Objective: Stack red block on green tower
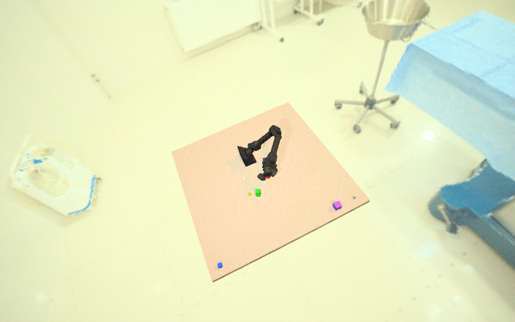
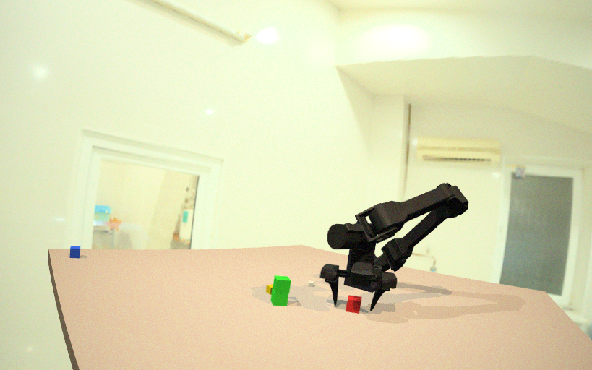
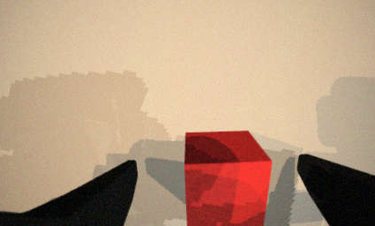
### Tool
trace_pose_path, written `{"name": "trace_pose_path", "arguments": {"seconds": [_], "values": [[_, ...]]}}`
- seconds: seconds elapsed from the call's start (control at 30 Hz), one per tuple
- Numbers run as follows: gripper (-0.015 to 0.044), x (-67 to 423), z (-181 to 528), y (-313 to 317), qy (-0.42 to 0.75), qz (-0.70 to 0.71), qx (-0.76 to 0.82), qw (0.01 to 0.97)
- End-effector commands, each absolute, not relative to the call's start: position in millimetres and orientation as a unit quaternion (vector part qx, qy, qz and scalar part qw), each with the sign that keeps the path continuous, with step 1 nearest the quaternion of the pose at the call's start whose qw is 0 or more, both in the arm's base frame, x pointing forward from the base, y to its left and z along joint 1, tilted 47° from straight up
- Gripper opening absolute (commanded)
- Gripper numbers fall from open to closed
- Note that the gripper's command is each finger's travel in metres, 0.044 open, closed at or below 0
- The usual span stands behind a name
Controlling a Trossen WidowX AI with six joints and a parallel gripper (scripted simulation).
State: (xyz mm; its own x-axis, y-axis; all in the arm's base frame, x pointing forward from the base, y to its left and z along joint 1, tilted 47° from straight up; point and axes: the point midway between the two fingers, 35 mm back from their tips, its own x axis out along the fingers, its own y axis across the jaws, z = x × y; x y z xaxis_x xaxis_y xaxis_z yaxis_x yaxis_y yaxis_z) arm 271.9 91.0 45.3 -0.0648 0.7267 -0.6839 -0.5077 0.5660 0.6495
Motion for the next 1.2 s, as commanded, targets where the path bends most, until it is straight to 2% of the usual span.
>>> {"name": "trace_pose_path", "arguments": {"seconds": [0.0, 0.03, 0.4, 0.63, 0.77, 1.17], "values": [[0.044, 271.9, 45.0, 91.5, 0.57, 0.456, 0.099, 0.677], [0.044, 271.9, 45.3, 91.1, 0.57, 0.456, 0.099, 0.677], [0.0151, 271.9, 45.3, 91.1, 0.57, 0.456, 0.099, 0.677], [0.0105, 271.9, 45.3, 91.1, 0.57, 0.456, 0.099, 0.677], [0.0, 272.8, 50.7, 84.9, 0.57, 0.455, 0.098, 0.677], [0.0, 276.4, 86.7, 45.7, 0.571, 0.454, 0.098, 0.677]]}}
